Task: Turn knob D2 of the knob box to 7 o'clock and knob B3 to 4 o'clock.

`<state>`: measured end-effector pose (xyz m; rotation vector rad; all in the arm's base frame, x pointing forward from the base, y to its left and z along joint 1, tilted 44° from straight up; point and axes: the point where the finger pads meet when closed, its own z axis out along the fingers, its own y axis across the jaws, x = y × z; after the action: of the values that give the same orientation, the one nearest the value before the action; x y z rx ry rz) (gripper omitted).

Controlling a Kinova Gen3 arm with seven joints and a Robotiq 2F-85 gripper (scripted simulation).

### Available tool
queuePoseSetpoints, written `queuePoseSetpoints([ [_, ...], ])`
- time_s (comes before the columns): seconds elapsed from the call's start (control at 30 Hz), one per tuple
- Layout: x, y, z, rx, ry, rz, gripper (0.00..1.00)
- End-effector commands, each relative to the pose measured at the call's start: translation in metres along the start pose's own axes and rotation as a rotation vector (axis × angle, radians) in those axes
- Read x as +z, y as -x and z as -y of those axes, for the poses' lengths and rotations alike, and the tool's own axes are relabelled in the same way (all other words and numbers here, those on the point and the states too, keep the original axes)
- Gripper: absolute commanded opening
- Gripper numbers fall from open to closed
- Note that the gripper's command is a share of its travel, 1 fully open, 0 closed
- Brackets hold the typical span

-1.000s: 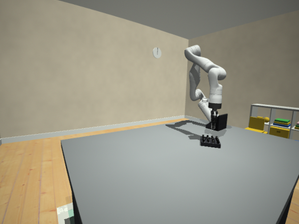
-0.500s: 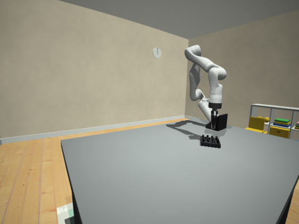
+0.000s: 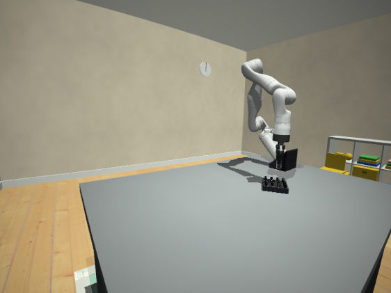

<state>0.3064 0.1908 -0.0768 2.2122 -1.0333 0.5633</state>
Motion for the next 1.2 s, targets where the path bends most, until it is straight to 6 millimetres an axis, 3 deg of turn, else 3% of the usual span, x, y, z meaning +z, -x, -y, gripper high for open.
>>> queuePoseSetpoints([
  [0.0,-0.001,0.000,0.000,0.000,-0.002,0.001,0.19],
  [1.17,0.011,0.000,0.000,0.000,-0.002,0.001,0.19],
])
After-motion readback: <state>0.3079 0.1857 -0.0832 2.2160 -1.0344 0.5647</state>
